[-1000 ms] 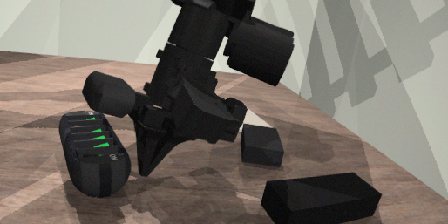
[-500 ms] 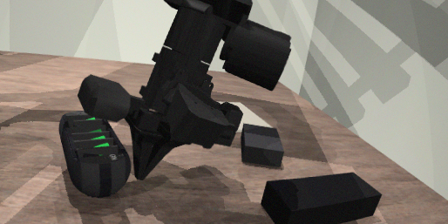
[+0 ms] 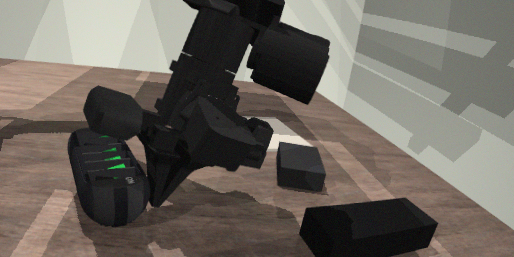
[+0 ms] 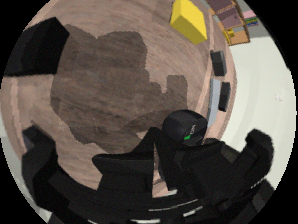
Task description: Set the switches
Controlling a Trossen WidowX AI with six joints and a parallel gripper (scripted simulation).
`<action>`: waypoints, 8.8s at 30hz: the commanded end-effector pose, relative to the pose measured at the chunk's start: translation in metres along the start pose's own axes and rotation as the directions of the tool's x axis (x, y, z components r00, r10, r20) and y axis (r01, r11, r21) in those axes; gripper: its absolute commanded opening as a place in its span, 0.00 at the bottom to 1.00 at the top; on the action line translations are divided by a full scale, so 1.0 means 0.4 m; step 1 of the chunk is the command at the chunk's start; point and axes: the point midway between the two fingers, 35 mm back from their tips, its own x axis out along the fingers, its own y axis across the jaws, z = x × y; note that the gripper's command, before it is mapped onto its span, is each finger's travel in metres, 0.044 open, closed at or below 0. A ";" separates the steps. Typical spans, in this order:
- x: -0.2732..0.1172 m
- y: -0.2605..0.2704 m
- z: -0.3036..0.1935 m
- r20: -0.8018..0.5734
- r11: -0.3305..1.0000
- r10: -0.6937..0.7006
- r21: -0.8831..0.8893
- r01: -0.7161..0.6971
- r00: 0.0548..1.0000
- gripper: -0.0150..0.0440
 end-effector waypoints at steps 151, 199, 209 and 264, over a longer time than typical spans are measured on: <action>-0.067 -0.292 -0.208 0.040 0.847 0.483 0.230 -0.479 0.874 0.65; -0.072 -0.243 0.022 -0.167 0.932 0.321 0.229 -0.280 0.932 1.00; -0.034 -0.231 0.022 -0.167 0.932 0.321 0.229 -0.280 0.932 1.00; -0.043 -0.230 0.002 -0.142 0.932 0.316 0.229 -0.280 0.938 0.82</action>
